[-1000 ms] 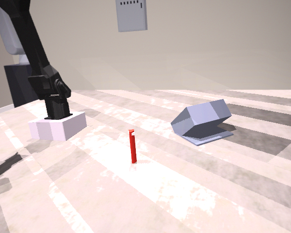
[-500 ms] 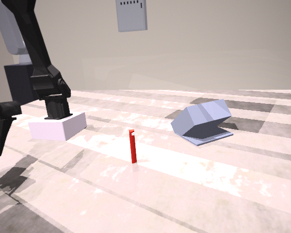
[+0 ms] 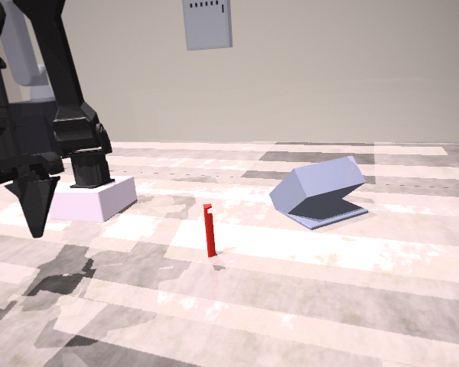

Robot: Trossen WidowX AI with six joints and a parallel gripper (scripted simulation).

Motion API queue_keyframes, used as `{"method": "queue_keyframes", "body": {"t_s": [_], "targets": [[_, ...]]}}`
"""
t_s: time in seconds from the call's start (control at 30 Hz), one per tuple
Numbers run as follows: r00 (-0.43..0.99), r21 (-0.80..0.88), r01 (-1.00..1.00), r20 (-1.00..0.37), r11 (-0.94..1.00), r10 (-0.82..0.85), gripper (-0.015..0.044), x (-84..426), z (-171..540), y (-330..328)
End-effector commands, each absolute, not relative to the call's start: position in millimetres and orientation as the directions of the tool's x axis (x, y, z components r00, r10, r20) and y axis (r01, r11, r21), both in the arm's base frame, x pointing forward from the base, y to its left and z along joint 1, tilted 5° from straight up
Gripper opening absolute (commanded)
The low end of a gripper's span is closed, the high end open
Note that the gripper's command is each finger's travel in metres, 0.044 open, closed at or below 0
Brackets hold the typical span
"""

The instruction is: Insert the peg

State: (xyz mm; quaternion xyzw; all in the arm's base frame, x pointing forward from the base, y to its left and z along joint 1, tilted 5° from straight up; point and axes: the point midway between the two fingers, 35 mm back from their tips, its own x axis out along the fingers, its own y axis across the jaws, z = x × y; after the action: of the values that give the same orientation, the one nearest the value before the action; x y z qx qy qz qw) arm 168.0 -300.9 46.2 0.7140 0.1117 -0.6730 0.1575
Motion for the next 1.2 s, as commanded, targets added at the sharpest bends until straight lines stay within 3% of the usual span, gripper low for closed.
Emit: {"method": "queue_keyframes", "body": {"t_s": [0.0,0.63,1.17], "targets": [[0.069,0.074,0.459,-0.996,-0.886,-0.048,0.0440,180,48,-295],[0.051,0.041,0.860,-0.999,-0.509,0.007,0.0440,242,52,-240],[0.021,0.018,0.998,-0.999,-0.064,0.037,0.0440,282,57,-187]]}}
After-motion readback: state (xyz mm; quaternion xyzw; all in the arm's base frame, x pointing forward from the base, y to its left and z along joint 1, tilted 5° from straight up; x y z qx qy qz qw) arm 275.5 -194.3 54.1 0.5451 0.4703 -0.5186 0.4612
